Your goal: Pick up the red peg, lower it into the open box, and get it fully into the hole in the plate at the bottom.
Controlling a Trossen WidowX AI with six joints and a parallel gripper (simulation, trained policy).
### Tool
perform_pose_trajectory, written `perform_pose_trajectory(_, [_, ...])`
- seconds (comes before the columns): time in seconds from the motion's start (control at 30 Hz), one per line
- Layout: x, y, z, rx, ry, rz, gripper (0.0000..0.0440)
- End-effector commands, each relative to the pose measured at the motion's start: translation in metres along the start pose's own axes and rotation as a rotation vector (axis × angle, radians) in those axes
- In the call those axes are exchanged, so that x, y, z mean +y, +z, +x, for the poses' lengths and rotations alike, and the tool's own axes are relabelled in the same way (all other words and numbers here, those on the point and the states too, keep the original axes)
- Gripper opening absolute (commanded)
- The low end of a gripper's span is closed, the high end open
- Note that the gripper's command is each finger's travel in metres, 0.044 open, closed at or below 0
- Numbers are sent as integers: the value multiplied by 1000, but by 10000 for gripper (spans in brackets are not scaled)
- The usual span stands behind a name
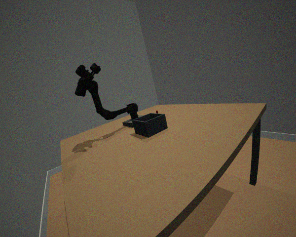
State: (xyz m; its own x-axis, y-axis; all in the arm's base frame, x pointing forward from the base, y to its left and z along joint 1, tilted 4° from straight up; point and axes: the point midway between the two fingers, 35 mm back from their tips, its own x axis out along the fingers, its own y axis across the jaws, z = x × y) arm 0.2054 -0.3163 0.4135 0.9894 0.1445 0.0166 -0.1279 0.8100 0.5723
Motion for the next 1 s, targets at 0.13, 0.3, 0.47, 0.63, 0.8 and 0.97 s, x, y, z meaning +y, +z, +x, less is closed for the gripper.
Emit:
perform_pose_trajectory(0.13, [28,21,-22,-122,-61,-13,440])
perform_pose_trajectory(0.3, [77,41,-50,-268,-113,-75,440])
perform_pose_trajectory(0.47, [145,47,-70,-404,-125,-166,440])
perform_pose_trajectory(0.63, [223,34,-76,-507,-101,-286,440])
perform_pose_trajectory(0.8, [292,0,-61,-541,-56,-413,440])
perform_pose_trajectory(0.97, [342,-50,-29,-492,-12,-531,440])
